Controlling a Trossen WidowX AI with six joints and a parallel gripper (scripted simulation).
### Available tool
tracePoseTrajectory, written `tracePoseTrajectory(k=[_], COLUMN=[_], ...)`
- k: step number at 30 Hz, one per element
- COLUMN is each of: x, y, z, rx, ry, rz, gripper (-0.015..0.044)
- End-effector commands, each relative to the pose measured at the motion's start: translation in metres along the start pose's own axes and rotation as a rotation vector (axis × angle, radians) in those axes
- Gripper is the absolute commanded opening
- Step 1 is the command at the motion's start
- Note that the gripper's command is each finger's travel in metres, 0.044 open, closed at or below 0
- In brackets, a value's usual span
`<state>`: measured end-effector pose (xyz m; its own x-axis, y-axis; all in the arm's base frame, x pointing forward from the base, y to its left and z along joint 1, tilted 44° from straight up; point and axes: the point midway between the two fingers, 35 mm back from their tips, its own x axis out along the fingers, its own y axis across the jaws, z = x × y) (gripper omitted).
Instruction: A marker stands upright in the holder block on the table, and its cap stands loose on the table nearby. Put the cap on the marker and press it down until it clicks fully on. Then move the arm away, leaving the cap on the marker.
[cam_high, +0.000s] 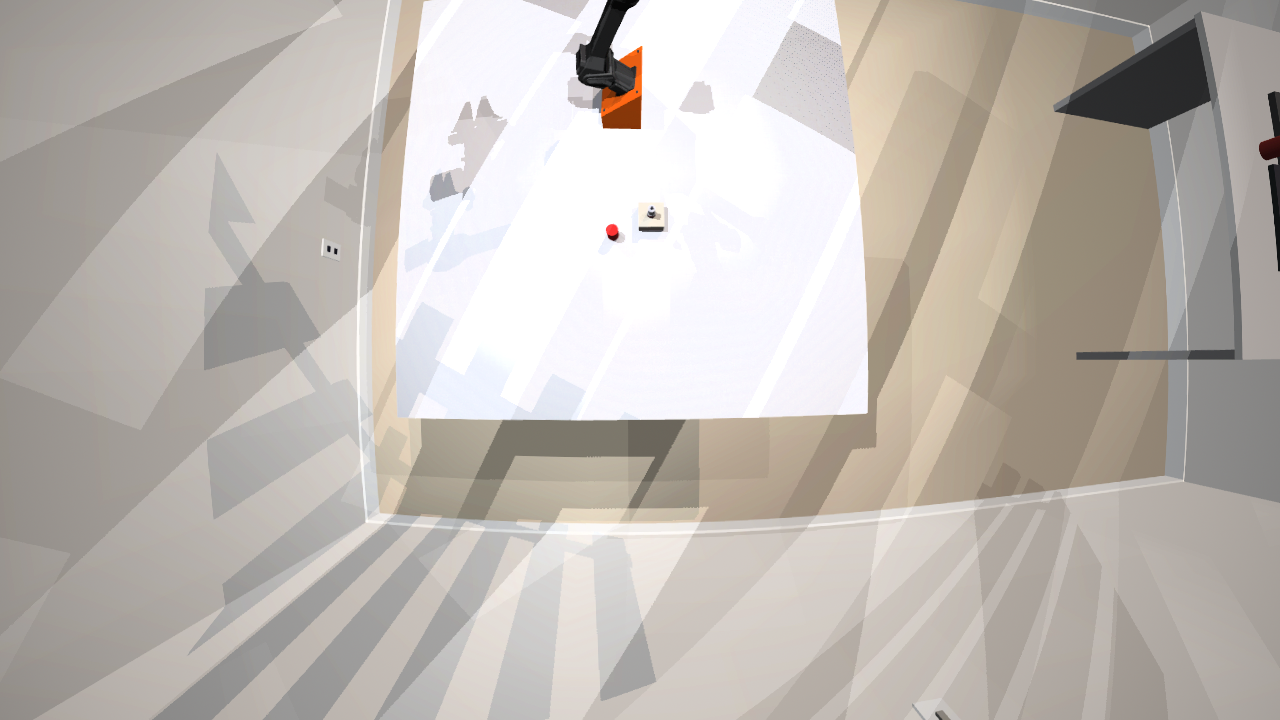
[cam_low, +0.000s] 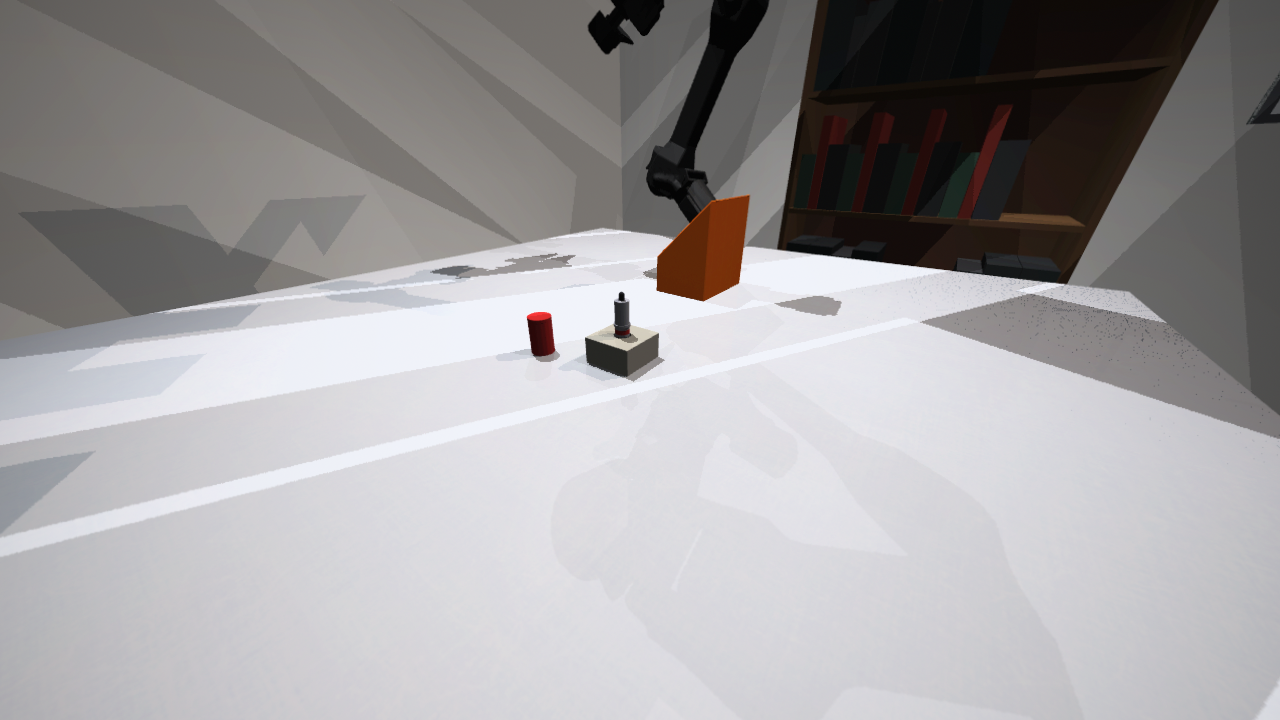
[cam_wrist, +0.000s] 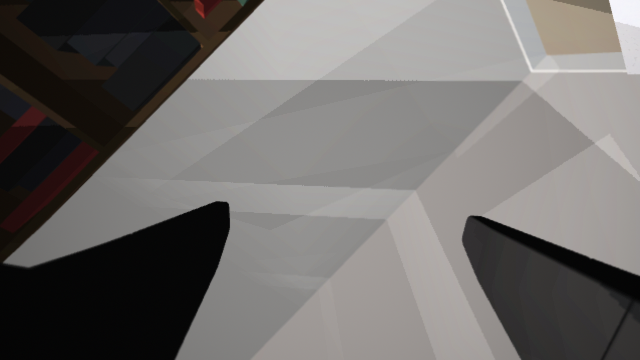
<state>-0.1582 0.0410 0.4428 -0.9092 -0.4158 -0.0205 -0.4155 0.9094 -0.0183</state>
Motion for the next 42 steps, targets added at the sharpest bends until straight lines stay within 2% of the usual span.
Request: tracePoseTrajectory(k=[1,6,14,23,30,42], x=[0.001,0.016,0.001,-0.044,-0.106,-0.236], y=[-0.003,-0.076,-0.197,-0.285,-0.347,-0.394], z=[0.000,-0.007,0.001,0.027,0.061,0.142], rx=[0.006,0.159,0.375,0.517,0.613,0.692], ry=[-0.001,-0.061,-0.238,-0.448,-0.650,-1.000], rz=[-0.007,-0.196,-0.445,-0.589,-0.656,-0.659], gripper=[0.0374,0.0255,0.0255,0.0255,0.0255,0.0255])
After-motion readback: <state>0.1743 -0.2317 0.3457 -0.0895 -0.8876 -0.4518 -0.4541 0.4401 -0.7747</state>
